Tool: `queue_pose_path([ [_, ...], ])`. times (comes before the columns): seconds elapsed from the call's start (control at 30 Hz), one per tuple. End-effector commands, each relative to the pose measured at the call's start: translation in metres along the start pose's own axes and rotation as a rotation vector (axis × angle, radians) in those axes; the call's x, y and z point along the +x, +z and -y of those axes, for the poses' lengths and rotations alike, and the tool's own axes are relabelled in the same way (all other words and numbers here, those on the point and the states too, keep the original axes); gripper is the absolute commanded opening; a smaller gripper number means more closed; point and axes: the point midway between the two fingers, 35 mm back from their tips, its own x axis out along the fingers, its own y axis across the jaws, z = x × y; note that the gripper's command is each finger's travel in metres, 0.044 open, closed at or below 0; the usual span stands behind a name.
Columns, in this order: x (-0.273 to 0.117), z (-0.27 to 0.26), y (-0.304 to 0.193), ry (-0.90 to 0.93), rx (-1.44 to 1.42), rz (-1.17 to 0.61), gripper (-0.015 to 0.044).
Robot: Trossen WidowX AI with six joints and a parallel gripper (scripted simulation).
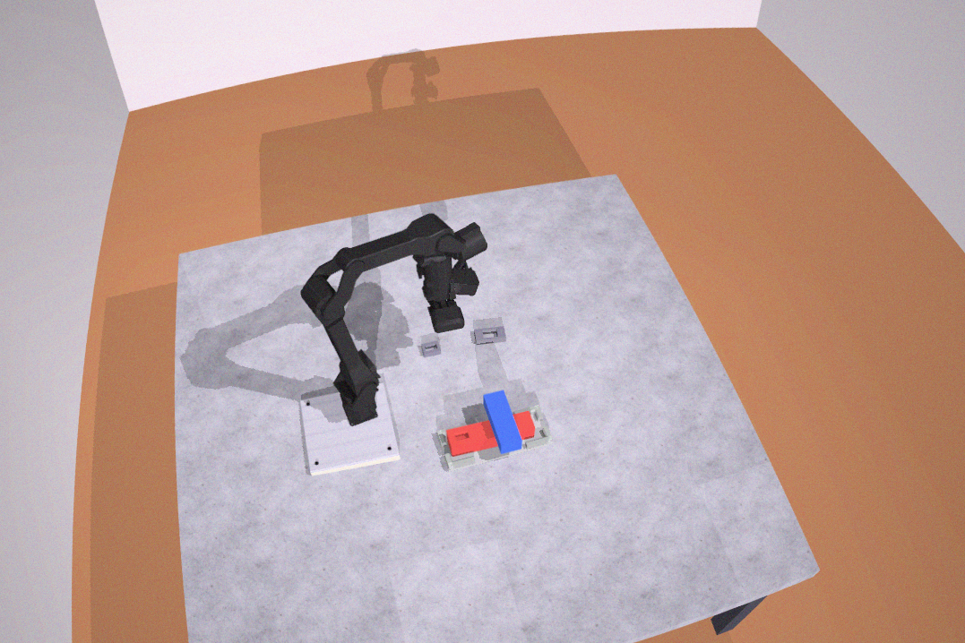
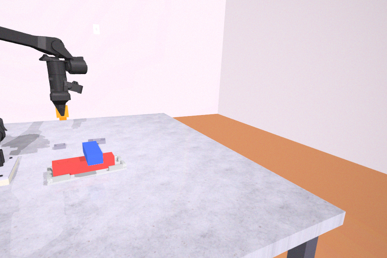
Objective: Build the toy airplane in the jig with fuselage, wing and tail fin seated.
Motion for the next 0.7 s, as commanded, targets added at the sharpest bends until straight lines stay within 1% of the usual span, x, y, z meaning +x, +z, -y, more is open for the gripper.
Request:
queue_pose_path([
  [0.0, 0.002, 0.013, 0.006, -0.003, -0.005, 0.003, 0.0000],
  [0.67, 0.014, 0.075, 0.022, -0.013, -0.006, 0.005, 0.0000],
])
